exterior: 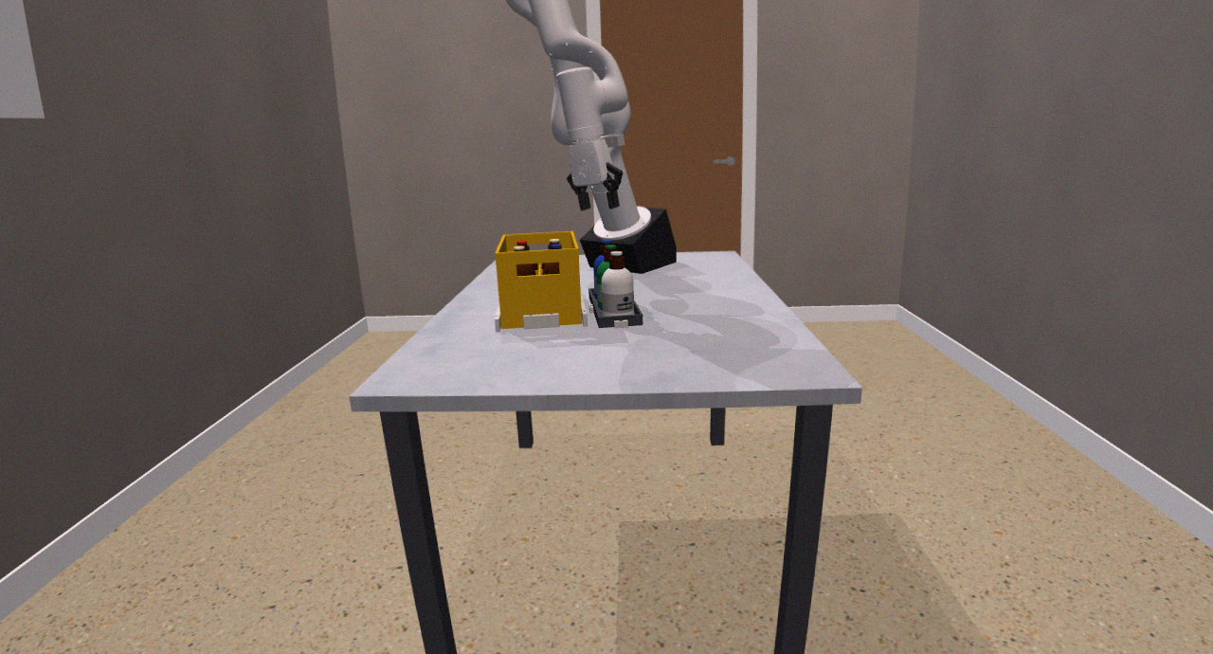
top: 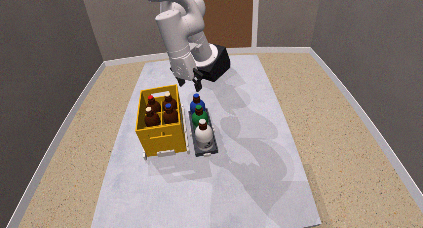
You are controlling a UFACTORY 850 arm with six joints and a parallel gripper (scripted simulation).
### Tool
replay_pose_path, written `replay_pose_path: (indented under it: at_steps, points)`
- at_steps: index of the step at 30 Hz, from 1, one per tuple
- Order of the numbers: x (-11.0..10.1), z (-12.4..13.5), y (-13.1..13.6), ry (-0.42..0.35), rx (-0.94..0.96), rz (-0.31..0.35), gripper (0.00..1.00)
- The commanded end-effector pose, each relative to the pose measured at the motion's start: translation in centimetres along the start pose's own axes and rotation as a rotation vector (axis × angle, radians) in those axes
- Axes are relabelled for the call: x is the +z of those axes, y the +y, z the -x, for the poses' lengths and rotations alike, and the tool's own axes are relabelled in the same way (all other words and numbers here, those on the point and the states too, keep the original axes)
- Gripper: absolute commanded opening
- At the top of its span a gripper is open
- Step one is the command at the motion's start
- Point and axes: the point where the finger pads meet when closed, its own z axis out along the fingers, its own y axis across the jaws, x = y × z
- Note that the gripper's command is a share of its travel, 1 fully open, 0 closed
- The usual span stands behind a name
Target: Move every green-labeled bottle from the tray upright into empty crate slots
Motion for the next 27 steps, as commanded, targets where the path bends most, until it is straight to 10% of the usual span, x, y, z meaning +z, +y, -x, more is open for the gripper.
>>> replay_pose_path:
  at_steps: [1,19,27]
  points:
    - [0.0,3.5,-2.3,-0.02,-0.004,-0.005,1.0]
    - [-1.4,13.1,-13.6,-0.116,-0.017,-0.09,1.0]
    - [-1.4,13.4,-14.2,-0.12,-0.018,-0.094,1.0]
